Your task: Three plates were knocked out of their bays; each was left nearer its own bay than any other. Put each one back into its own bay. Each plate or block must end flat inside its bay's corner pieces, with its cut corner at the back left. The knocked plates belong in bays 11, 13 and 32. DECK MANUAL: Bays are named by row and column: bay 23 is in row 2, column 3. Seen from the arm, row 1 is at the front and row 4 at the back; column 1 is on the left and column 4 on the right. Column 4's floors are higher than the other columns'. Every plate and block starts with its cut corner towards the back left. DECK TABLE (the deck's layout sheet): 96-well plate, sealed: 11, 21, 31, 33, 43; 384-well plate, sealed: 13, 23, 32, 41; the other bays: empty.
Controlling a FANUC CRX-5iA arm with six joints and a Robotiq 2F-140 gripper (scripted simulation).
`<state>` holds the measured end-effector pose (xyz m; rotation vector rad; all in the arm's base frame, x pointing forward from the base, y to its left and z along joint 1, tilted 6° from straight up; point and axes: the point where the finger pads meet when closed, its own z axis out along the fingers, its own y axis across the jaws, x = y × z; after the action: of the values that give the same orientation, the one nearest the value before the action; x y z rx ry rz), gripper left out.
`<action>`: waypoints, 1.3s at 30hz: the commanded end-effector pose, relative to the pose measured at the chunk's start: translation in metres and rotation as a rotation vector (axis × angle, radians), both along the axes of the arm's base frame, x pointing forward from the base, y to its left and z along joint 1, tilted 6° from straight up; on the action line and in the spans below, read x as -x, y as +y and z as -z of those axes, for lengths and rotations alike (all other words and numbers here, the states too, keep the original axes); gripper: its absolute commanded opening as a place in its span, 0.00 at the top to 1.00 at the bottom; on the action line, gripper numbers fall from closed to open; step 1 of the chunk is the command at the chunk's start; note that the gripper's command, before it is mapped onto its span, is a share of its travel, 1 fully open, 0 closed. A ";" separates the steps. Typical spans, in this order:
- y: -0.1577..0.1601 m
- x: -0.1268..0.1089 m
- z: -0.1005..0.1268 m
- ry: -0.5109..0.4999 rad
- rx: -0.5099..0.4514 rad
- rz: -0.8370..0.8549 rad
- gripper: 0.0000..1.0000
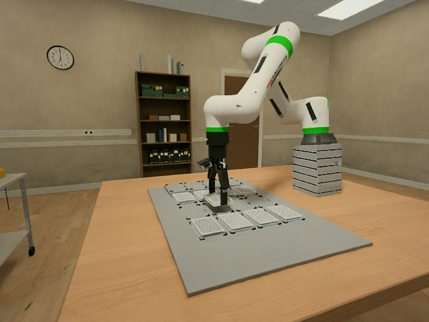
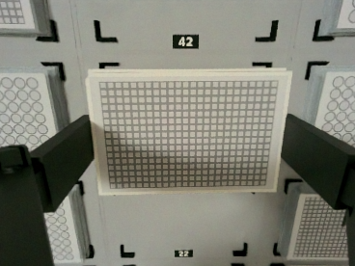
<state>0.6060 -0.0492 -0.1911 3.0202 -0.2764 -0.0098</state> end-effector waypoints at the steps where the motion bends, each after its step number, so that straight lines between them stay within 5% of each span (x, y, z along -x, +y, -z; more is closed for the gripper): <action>1: 0.000 -0.001 0.003 -0.002 0.000 0.000 0.90; 39: -0.002 0.000 0.021 -0.002 0.000 0.000 0.90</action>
<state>0.6051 -0.0514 -0.2128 3.0201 -0.2772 -0.0098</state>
